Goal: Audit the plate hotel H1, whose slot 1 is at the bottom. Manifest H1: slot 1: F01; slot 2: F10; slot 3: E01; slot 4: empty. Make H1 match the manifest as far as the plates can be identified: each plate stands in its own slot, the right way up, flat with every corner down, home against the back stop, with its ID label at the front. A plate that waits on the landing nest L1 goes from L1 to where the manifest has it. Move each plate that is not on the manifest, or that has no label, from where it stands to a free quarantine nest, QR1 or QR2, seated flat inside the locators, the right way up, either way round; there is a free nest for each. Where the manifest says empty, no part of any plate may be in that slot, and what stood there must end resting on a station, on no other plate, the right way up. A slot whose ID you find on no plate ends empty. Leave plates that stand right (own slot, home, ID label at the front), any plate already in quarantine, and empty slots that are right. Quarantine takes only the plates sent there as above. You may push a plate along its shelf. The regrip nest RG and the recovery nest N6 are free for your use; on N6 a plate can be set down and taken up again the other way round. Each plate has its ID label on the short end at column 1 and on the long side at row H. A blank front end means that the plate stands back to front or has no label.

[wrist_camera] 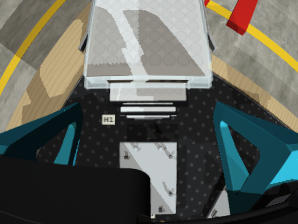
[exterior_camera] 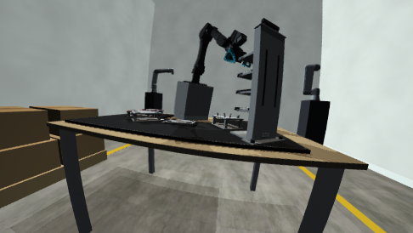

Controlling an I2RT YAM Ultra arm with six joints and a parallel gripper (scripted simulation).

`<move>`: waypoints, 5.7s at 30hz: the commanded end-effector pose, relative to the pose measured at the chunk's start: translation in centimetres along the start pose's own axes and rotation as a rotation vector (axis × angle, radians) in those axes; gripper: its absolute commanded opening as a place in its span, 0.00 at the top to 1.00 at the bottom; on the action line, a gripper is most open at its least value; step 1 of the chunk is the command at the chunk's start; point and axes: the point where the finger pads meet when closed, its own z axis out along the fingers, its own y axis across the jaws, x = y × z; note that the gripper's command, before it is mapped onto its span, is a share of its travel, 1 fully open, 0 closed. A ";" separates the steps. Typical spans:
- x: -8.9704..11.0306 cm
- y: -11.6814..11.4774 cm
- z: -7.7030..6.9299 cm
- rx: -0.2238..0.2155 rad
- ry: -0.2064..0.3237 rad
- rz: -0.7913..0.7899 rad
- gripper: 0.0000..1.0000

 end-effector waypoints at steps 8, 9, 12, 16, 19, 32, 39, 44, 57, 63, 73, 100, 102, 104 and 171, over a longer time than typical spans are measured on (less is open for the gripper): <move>-2.1 0.1 0.4 -0.003 -0.030 0.004 0.00; -2.2 0.1 0.5 -0.003 -0.030 0.004 0.00; -2.3 0.1 0.6 -0.003 -0.030 0.004 0.00; -2.7 0.1 1.0 -0.003 -0.030 0.004 0.00; -3.0 0.1 1.3 -0.003 -0.030 0.004 0.00; -3.0 0.1 1.3 -0.003 -0.030 0.004 0.14; -3.0 0.1 1.3 -0.003 -0.030 0.004 0.14; -3.0 0.1 1.3 -0.003 -0.030 0.004 0.14; -2.9 0.1 1.2 -0.003 -0.030 0.004 0.14; -2.5 0.1 0.8 -0.003 -0.030 0.004 0.14; -1.6 0.1 -0.1 -0.003 -0.029 0.004 0.14; 0.6 0.1 -2.3 -0.003 -0.029 0.004 0.14; 0.8 0.1 -2.4 -0.003 -0.028 0.004 0.14; 1.0 0.1 -2.6 -0.003 -0.028 0.004 0.14; 6.8 0.1 -8.0 -0.004 -0.026 0.004 0.14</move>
